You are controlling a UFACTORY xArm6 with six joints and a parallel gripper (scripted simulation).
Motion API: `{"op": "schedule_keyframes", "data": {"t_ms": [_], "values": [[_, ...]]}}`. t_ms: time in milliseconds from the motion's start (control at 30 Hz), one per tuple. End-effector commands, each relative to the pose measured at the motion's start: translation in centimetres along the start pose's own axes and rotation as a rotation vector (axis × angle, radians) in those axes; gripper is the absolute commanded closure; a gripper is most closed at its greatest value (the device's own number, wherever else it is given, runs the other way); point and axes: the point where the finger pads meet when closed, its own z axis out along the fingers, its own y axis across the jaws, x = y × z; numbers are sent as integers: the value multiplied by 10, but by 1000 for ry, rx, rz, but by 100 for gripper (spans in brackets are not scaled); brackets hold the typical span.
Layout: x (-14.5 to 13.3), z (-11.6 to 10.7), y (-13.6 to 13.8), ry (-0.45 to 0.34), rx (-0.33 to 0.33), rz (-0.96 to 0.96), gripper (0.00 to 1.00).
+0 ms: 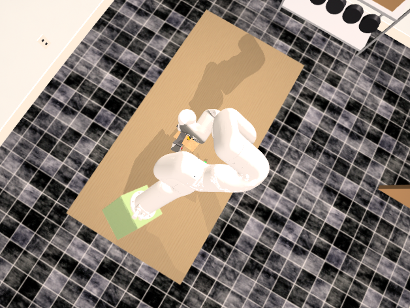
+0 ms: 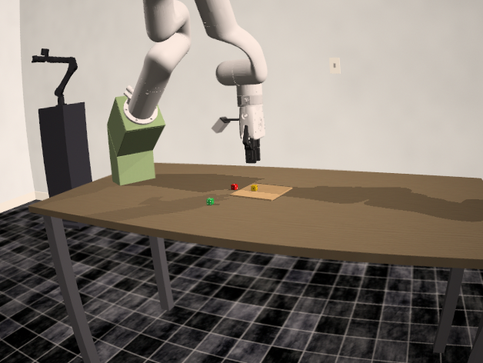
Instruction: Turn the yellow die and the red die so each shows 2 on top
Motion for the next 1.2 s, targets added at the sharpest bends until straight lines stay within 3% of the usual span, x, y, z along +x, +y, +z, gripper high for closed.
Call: {"op": "schedule_keyframes", "data": {"t_ms": [0,67,100,833,1167], "values": [[0,-4,0,3,2,-1,69],[0,-4,0,3,2,-1,69],[0,-4,0,3,2,-1,0],[0,-4,0,3,2,-5,0],[3,-2,0,3,4,-160,0]]}}
